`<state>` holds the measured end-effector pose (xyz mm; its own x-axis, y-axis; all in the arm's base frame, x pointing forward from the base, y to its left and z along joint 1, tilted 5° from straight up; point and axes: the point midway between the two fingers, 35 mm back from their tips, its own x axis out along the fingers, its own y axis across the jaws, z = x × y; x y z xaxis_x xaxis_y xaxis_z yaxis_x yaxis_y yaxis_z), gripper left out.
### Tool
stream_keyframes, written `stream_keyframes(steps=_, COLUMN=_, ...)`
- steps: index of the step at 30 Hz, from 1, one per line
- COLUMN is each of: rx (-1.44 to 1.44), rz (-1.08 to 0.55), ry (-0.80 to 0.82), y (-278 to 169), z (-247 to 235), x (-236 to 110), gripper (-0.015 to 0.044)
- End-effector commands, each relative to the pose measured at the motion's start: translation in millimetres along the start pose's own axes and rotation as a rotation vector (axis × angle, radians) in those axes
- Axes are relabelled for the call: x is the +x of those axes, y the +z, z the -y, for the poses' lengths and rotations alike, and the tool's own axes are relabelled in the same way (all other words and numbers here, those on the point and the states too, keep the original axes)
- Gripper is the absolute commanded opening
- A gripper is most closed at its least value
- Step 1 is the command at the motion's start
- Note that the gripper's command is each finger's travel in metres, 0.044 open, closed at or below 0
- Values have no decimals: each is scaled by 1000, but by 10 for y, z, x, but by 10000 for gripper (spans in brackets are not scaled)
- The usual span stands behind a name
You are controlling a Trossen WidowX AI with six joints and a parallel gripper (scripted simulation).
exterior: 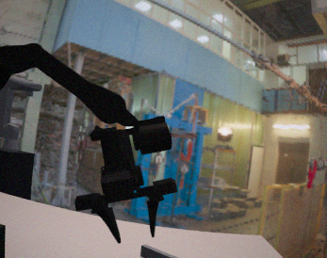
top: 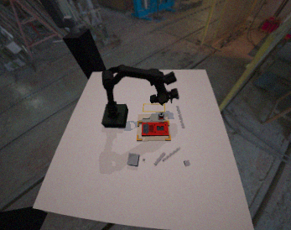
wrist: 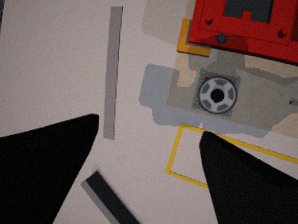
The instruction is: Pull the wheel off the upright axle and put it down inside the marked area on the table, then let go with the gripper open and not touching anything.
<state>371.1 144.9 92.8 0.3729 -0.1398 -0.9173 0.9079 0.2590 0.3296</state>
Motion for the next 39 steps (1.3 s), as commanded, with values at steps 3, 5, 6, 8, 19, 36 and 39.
stream_keyframes(steps=3, rx=44, rz=-145, ry=-346, y=174, z=349, x=244, gripper=300)
stream_keyframes(steps=5, rx=44, rz=-145, ry=-346, y=174, z=349, x=244, gripper=300)
stream_keyframes(steps=6, rx=44, rz=-145, ry=-346, y=174, z=349, x=244, gripper=300)
stream_keyframes(steps=8, rx=44, rz=-145, ry=-346, y=174, z=349, x=244, gripper=300)
stream_keyframes(steps=19, rx=44, rz=-145, ry=-346, y=196, z=391, x=418, gripper=300)
stream_keyframes(steps=36, rx=46, rz=-139, ry=-357, y=141, z=608, x=921, gripper=215)
stream_keyframes(steps=39, rx=46, rz=-139, ry=-357, y=141, z=608, x=921, gripper=195)
